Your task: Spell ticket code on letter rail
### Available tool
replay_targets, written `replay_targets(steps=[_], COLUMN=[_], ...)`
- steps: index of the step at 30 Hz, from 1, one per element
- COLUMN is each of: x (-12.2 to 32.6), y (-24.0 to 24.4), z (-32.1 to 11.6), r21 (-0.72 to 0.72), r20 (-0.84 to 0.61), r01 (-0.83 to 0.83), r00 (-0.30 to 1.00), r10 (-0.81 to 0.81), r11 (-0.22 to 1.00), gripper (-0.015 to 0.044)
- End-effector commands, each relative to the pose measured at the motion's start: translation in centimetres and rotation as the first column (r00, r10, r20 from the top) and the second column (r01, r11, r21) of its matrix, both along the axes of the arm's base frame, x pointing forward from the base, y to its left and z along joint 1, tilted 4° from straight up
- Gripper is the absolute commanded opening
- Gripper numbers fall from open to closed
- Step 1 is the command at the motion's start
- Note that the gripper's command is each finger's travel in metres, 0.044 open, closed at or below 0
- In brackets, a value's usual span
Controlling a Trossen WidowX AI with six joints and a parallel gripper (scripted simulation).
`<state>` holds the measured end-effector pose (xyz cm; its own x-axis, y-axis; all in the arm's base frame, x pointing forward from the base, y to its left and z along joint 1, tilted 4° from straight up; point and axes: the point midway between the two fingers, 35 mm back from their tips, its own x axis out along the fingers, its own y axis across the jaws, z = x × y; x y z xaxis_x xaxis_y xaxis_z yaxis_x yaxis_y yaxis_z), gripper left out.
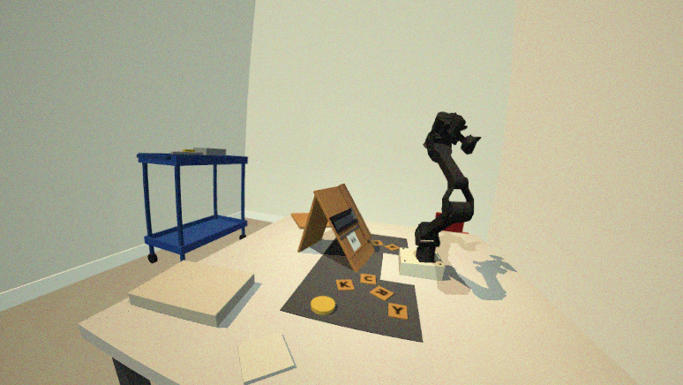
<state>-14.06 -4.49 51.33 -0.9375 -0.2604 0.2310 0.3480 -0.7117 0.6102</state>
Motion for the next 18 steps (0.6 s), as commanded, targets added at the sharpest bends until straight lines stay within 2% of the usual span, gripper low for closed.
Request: replay_targets(steps=[1,4,10,14,18], x=[0.0,0.6,3.6,7.6,12.4], y=[-0.2,-2.6,-7.6,-11.1,-13.3], z=[0.0,-0.5,-3.0,-5.8,-9.2], r21=[0.011,0.156,0.279,0.386,0.492], r20=[-0.003,-0.052,-0.111,-0.135,-0.129], r01=[-0.002,-0.038,-0.296,-0.493,-0.646], r00=[1.000,0.998,0.935,0.806,0.609], r10=[0.002,0.046,0.337,0.577,0.783], r11=[1.000,0.987,0.914,0.780,0.583], gripper=[0.0426,0.0440,0.0440,0.0440,0.0440])
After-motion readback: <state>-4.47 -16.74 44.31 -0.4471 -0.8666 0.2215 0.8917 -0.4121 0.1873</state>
